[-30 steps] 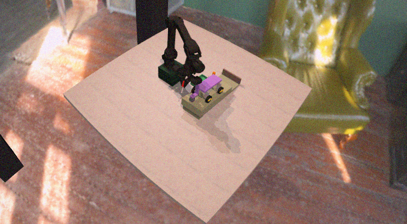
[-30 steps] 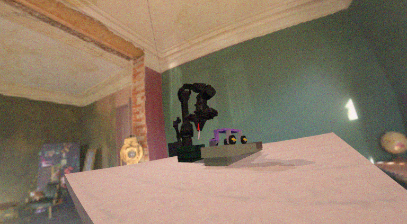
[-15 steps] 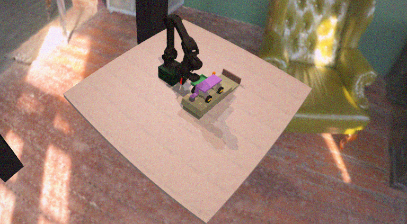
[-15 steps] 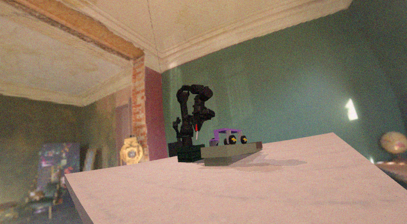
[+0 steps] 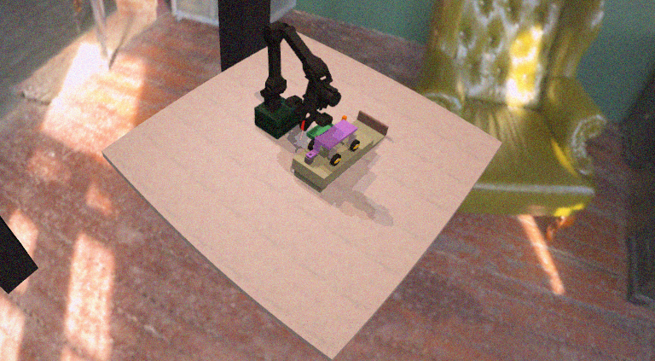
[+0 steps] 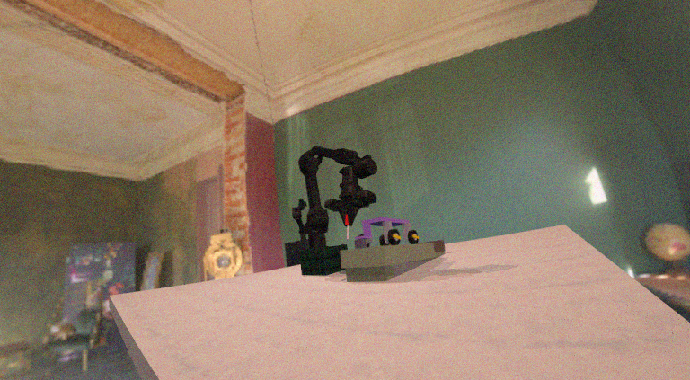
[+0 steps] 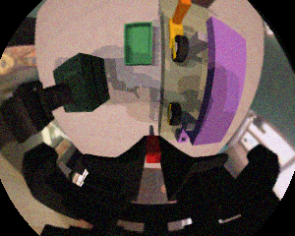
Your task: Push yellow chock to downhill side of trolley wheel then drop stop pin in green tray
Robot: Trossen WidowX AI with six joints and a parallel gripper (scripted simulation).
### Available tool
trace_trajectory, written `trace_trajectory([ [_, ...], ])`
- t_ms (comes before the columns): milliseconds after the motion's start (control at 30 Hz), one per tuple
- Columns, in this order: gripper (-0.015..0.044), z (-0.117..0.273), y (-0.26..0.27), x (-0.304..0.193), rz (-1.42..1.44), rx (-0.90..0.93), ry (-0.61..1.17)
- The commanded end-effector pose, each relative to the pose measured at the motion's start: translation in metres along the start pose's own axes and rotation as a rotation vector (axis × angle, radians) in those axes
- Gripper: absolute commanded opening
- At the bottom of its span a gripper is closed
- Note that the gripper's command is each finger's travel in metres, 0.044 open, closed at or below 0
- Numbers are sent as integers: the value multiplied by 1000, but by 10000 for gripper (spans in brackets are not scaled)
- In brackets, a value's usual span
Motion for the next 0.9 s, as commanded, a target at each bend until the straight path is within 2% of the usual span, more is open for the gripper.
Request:
trace_trajectory([
  [0,0,3,-1,15,-3,-3,6],
  [867,0,18,-15,116,-3,-4,-5],
])
Point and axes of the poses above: the point midway between the two fingers, 35 mm back from their tips, its own z axis back along the fingers, its own y axis across the jaws, x = y × z, the point moved 5 cm from there along z, back along the fingers, and after that the axes turned 9 degrees about z, right-handed, at the moved point
